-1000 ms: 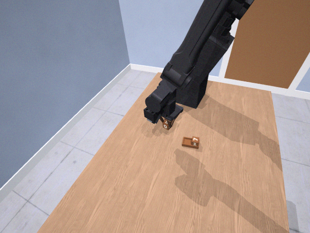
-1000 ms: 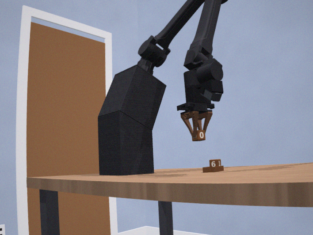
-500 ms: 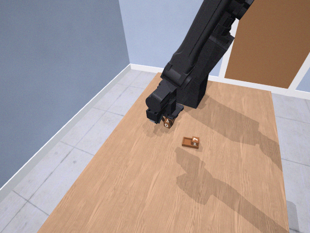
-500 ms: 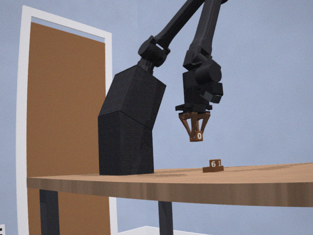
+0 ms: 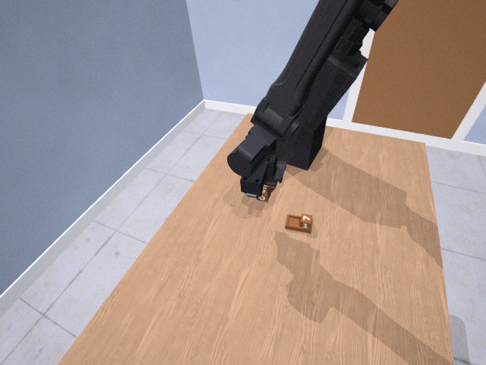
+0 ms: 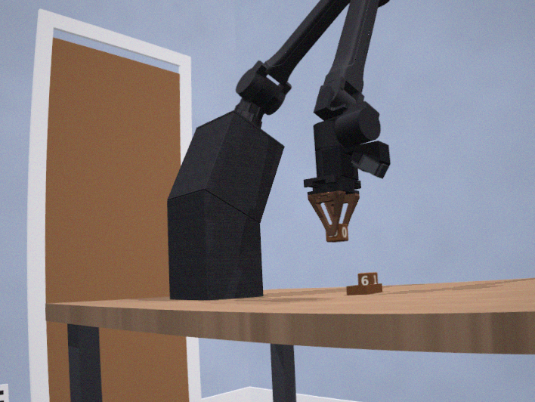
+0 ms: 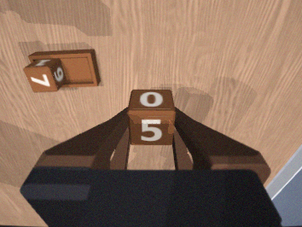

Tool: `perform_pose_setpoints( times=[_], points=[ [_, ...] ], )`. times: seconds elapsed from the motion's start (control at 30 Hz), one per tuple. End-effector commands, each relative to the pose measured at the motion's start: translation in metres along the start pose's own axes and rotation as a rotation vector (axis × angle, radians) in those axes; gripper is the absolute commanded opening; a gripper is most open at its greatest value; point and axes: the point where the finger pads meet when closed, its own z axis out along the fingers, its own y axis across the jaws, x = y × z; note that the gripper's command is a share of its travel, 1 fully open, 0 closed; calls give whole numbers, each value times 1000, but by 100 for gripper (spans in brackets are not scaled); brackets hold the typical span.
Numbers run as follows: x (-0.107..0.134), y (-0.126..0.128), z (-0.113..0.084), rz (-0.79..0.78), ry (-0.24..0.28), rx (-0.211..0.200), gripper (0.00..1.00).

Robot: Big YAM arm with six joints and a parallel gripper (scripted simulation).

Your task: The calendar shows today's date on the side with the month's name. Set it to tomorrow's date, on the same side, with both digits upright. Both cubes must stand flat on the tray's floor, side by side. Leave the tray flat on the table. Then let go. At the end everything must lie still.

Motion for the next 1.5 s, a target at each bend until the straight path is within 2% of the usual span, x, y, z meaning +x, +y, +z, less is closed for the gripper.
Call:
perform_pose_setpoints(
  times=[0.0, 0.2, 0.3, 0.37, 0.6, 0.67, 0.97, 1.13, 1.23, 1.27, 1.47],
  points=[
    [-12, 2, -9, -46, -17, 5, 26],
    [-11, 2, -8, -46, -14, 4, 26],
    [-3, 2, 5, -48, 7, -2, 26],
    [-6, 1, 8, -60, -8, 2, 26],
    [-4, 2, 31, -37, -5, 0, 26],
    [-4, 2, 31, -37, -5, 0, 26],
    [-3, 1, 74, -37, -4, 0, 26],
    [-2, 1, 91, -36, -4, 1, 26],
    [-2, 1, 93, -36, -4, 1, 26],
    [-21, -1, 82, -40, -43, 7, 26],
    [-8, 2, 92, -40, -17, 3, 26]
  ],
)
